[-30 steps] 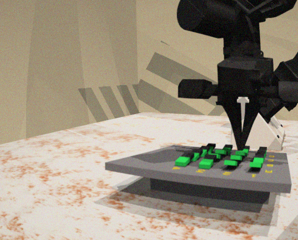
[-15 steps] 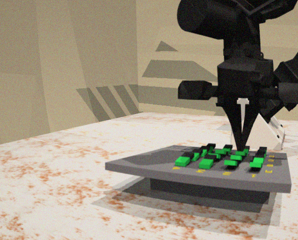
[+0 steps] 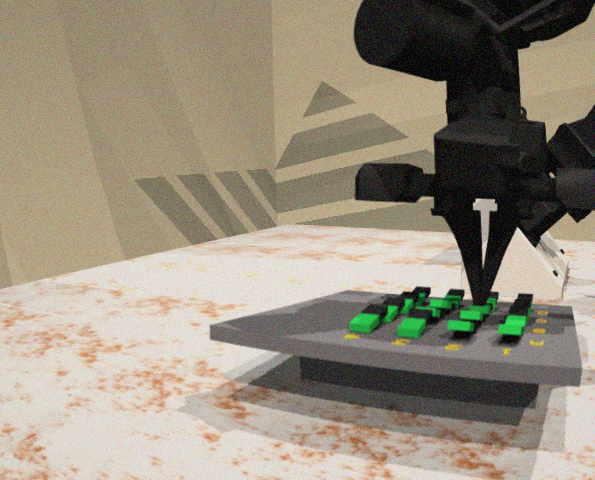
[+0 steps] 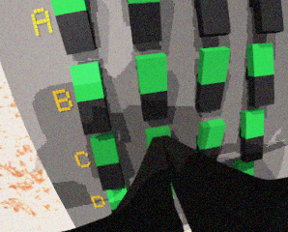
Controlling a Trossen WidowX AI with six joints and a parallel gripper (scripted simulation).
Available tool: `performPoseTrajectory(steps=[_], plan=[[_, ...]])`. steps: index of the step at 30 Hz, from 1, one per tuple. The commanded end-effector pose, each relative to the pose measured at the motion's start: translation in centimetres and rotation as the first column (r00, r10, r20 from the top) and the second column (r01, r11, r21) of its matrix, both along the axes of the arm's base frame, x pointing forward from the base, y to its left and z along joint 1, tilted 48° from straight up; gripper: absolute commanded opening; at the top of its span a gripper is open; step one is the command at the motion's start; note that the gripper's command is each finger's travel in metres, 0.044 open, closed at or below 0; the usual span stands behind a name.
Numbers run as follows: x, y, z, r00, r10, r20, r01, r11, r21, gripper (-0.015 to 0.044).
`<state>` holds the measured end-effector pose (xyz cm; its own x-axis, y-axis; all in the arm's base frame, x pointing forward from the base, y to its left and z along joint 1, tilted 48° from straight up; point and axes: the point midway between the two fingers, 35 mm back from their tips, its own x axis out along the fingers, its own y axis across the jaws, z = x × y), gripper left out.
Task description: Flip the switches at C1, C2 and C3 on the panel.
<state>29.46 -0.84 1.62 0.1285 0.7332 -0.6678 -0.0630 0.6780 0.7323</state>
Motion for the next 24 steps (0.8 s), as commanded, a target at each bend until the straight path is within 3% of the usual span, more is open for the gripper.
performPoseTrajectory(steps=[1,11,17,24], plan=[[0.0,0.1,0.0,1.0,-0.004,-0.003,0.004,1.0,0.004,0.0],[0.0,0.2,-0.1,1.0,-0.004,-0.003,0.004,1.0,0.004,0.0],[-1.0,-4.4,3.9,1.0,-0.022,0.012,0.022,1.0,0.003,0.0],[-1.0,-5.3,3.4,1.0,-0.024,0.012,0.024,1.0,0.003,0.0]])
